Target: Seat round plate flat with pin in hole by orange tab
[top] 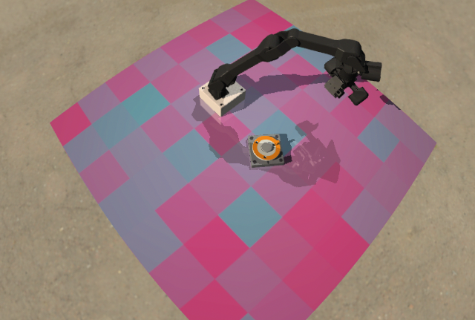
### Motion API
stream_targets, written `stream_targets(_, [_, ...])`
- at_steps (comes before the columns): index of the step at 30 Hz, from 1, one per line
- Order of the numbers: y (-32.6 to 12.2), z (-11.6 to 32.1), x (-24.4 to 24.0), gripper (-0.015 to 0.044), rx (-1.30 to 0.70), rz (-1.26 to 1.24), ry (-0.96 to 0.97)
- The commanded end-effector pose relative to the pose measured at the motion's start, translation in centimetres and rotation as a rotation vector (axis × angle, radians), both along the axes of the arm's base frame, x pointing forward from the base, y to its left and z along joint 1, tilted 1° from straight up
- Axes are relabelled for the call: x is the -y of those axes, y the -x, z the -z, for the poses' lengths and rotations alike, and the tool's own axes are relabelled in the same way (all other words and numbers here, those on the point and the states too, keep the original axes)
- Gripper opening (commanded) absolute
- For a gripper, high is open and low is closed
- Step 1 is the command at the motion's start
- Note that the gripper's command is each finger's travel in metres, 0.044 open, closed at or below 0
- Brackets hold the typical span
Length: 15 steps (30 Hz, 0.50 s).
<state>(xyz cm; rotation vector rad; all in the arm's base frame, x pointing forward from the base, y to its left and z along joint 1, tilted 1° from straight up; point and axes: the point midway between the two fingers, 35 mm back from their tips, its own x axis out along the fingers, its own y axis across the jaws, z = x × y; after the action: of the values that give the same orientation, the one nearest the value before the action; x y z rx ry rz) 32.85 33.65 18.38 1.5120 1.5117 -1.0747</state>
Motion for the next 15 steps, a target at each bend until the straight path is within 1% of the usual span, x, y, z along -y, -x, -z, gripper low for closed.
stream_targets(1, [-0.1,0.1,0.2,0.0374,0.007,-0.011,0.002])
stream_targets(3, [-0.6,0.7,1.6,0.0321,0.057,-0.100,0.020])
stream_targets(8, [-2.0,3.0,7.3,0.0190,0.219,-0.454,0.101])
stream_targets(10, [-2.1,3.4,8.0,0.0137,0.236,-0.500,0.112])
stream_targets(15, [-1.9,5.8,13.6,0.0006,0.334,-0.851,0.189])
